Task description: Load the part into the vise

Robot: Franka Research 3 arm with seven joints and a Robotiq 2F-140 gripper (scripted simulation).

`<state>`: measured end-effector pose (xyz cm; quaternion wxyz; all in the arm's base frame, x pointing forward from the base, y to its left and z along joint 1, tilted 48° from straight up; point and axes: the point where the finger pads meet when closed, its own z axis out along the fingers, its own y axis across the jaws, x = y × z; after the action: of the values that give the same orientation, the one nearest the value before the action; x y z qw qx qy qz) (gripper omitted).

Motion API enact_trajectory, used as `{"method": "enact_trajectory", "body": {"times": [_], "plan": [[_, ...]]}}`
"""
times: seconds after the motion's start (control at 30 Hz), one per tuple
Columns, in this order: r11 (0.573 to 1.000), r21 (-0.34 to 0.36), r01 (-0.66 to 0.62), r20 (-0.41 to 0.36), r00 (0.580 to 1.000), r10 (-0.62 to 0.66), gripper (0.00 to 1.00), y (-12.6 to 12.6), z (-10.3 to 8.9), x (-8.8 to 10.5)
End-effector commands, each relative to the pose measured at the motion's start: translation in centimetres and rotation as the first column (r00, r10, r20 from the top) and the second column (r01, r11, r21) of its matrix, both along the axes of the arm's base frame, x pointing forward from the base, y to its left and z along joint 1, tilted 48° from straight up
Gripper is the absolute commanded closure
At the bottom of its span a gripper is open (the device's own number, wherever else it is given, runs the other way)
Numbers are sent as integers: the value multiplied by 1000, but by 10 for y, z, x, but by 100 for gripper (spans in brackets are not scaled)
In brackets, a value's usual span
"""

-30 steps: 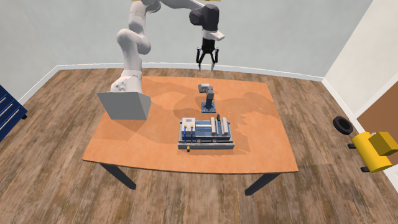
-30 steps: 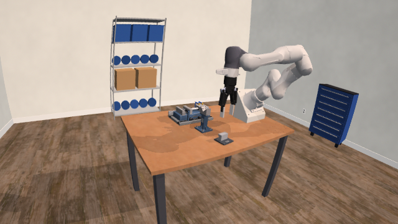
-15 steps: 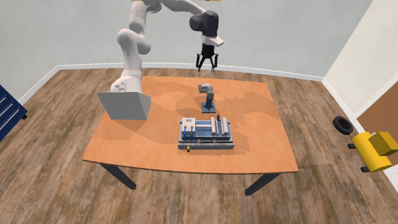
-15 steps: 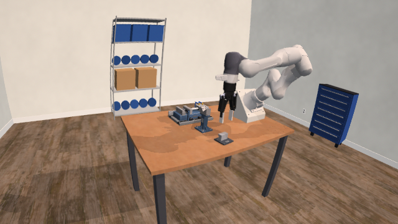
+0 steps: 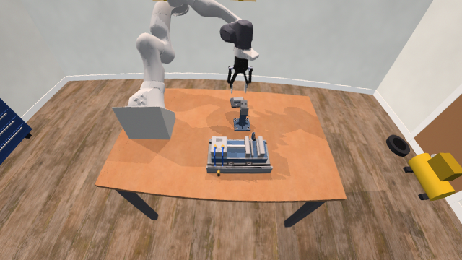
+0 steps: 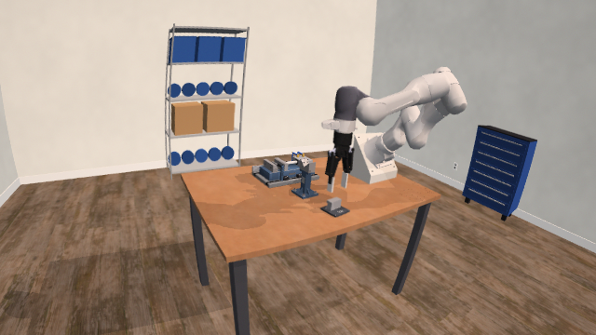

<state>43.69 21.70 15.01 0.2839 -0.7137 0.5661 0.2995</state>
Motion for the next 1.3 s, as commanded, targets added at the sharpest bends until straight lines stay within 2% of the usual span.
{"method": "enact_trajectory", "body": {"times": [0.0, 0.73, 1.27], "plan": [[1000, -2, 0, 16, 1000, 0, 49, 7, -8, 2], [1000, -2, 0, 16, 1000, 0, 49, 36, -34, -1], [1000, -2, 0, 16, 1000, 0, 49, 46, -43, -3]]}}
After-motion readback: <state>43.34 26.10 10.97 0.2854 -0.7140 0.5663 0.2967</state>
